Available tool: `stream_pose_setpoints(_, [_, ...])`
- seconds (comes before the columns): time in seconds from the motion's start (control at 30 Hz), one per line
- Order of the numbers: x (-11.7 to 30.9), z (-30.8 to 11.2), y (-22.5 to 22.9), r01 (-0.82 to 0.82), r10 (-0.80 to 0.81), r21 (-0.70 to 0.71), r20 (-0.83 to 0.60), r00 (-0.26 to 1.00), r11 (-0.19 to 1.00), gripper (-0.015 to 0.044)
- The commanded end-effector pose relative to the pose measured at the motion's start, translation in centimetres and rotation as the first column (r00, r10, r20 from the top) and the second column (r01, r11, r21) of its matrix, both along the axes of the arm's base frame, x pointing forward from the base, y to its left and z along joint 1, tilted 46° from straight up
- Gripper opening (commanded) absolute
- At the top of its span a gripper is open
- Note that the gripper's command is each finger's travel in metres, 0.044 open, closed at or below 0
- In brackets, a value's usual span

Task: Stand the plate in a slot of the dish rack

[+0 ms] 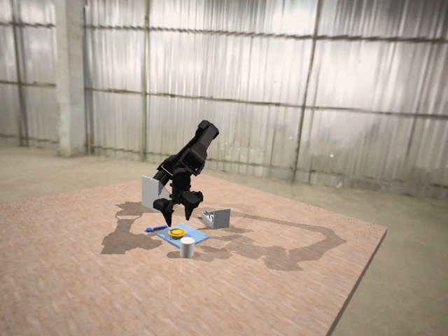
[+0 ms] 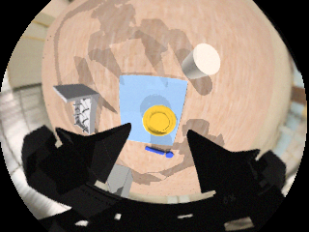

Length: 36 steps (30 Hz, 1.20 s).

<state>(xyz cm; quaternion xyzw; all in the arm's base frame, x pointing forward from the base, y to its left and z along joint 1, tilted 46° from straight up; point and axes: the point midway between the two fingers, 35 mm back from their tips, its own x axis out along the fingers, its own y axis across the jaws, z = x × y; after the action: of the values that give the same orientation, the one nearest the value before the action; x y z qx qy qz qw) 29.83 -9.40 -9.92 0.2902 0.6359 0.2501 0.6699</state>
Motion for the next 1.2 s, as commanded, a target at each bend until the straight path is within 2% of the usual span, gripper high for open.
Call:
stream_pose_setpoints(0.0, [-0.2,-0.7,0.8,0.003,-0.003,0.011,-0.012,1.0,1.0,0.04])
stream_pose_setpoints(0.9, [-0.3,-3.5,3.6,0.003,-0.003,0.014,-0.012,1.0,1.0,0.04])
stream_pose_setpoints(0.97, [-0.3,-3.5,3.6,0.003,-0.003,0.014,-0.012,1.0,1.0,0.0352])
stream_pose_setpoints(1.17, [-0.3,-3.5,3.6,0.003,-0.003,0.014,-0.012,1.0,1.0,0.0352])
